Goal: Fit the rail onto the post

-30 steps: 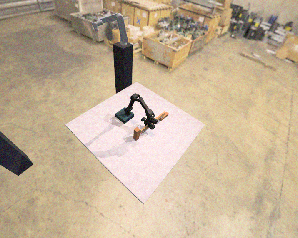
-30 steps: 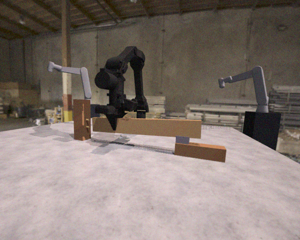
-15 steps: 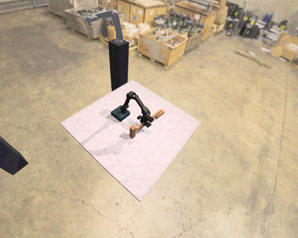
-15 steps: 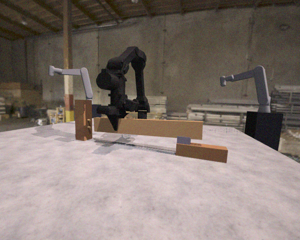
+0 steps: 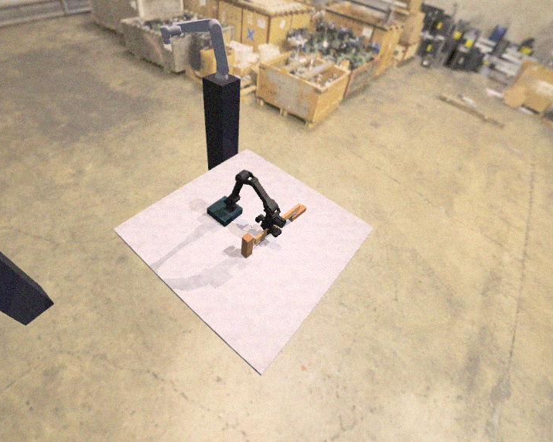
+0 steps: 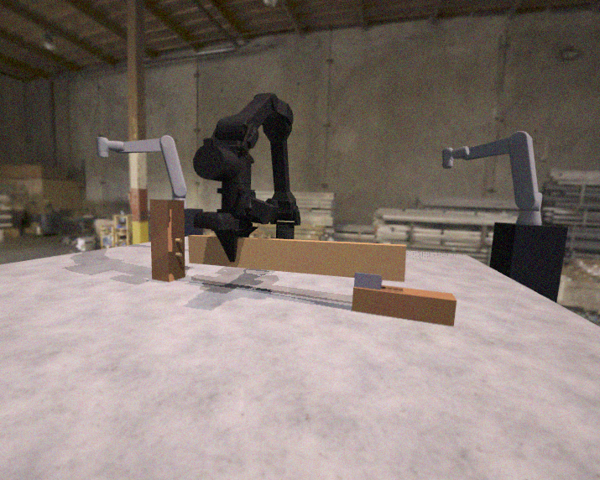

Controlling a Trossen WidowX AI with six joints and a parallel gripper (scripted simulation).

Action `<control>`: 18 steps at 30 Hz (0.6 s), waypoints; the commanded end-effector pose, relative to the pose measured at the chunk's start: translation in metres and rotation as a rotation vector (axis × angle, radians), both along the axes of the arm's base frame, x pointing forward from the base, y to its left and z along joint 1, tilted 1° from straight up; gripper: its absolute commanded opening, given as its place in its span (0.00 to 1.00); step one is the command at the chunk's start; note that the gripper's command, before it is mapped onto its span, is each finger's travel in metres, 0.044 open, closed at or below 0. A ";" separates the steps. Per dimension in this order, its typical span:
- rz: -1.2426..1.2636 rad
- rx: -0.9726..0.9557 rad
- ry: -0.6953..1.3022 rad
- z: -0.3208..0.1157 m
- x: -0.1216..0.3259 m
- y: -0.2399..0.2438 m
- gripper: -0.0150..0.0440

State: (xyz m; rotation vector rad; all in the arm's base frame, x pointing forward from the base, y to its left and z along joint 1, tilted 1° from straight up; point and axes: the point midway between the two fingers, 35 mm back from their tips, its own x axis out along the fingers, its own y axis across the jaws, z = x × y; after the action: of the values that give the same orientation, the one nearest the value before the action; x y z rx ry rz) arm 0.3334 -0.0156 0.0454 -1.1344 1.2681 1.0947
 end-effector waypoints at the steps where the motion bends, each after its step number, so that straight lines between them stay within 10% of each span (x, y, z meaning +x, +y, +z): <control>1: -0.001 0.009 -0.004 0.000 0.001 0.002 0.25; 18: -0.001 0.009 -0.004 0.000 0.000 -0.003 0.25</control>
State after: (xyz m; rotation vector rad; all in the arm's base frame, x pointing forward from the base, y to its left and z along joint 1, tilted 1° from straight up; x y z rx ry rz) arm 0.3325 -0.0192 0.0444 -1.1308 1.2710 1.0918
